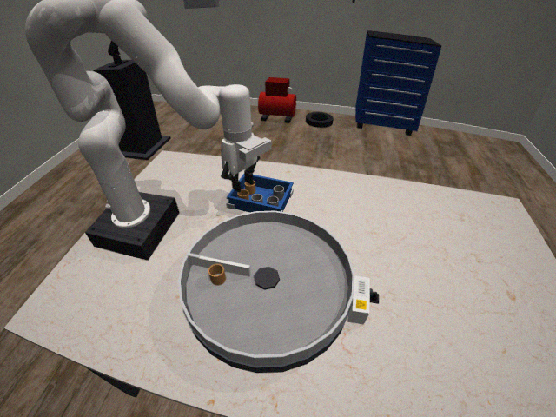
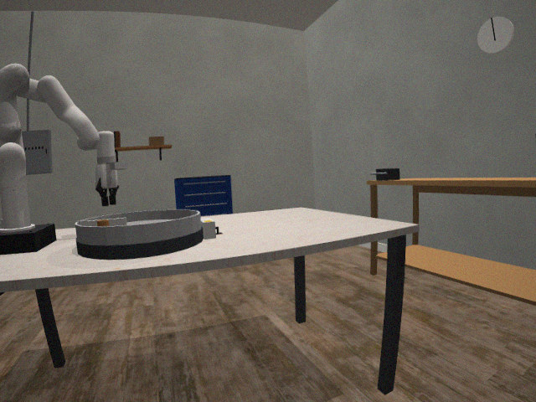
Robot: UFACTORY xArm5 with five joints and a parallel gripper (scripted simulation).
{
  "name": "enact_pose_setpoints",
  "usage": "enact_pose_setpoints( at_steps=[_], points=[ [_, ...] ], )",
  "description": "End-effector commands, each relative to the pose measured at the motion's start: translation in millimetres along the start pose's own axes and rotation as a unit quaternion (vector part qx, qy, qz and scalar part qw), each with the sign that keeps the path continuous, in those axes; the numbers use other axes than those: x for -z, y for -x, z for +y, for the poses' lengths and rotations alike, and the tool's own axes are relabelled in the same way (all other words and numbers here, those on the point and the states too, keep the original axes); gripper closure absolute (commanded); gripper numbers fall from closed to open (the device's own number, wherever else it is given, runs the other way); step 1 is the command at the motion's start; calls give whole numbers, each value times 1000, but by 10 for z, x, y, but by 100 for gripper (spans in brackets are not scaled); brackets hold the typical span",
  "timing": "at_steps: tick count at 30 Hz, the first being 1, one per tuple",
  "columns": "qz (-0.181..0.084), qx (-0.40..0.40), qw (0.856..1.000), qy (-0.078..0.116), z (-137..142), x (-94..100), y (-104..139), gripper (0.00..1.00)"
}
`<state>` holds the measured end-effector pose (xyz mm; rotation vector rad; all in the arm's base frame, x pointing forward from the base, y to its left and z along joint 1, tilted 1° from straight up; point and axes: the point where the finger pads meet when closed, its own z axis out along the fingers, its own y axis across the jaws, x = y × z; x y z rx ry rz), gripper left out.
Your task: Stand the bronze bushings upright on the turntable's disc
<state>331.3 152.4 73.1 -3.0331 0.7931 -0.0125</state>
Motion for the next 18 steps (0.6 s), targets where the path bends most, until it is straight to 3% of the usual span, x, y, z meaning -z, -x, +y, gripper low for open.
enact_pose_setpoints(
  at_steps=[1,18],
  points=[
    [-1,-48,999,0,-347,-3,236,52],
    [-2,-115,993,2,-846,-12,652,52]
  ],
)
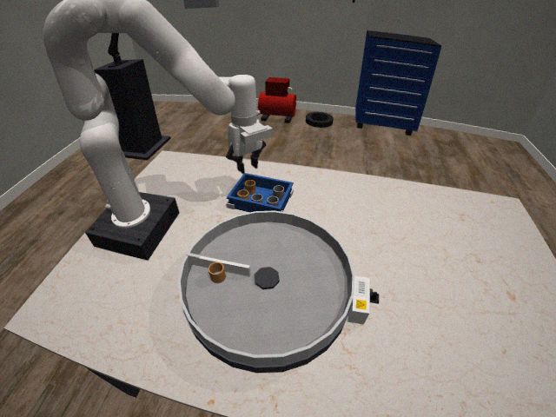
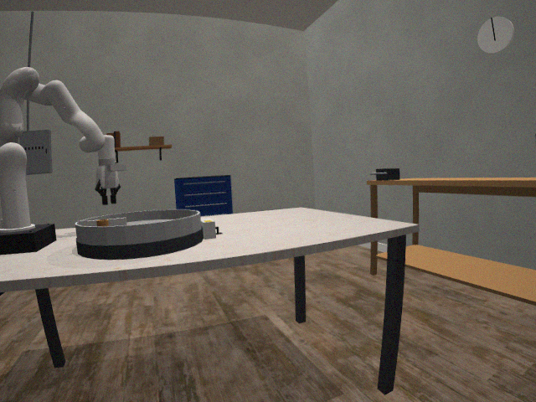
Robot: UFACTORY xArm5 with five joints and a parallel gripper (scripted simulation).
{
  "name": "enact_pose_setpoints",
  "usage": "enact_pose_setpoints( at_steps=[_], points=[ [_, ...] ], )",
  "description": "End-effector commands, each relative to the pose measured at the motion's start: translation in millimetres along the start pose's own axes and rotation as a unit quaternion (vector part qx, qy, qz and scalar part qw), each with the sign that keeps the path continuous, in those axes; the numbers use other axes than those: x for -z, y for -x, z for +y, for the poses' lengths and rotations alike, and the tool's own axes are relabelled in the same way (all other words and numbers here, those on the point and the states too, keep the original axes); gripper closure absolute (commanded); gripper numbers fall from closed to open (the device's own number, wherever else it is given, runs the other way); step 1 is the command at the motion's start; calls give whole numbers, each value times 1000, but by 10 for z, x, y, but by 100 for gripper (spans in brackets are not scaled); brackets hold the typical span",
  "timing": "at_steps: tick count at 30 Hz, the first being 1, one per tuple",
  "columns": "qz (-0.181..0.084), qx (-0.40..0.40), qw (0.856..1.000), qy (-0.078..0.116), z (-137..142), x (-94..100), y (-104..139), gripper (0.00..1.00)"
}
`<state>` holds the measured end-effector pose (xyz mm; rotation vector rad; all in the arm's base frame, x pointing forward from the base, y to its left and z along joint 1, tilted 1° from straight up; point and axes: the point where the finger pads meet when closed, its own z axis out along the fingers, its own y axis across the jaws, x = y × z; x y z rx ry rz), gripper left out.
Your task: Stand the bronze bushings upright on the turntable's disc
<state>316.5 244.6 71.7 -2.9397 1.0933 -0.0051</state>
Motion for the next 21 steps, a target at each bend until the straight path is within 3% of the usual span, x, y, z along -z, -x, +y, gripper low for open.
enact_pose_setpoints(
  at_steps=[1,21],
  points=[
    [0,-14,1000,0,-98,5,93,52],
    [0,-25,1000,0,-158,2,176,52]
  ],
)
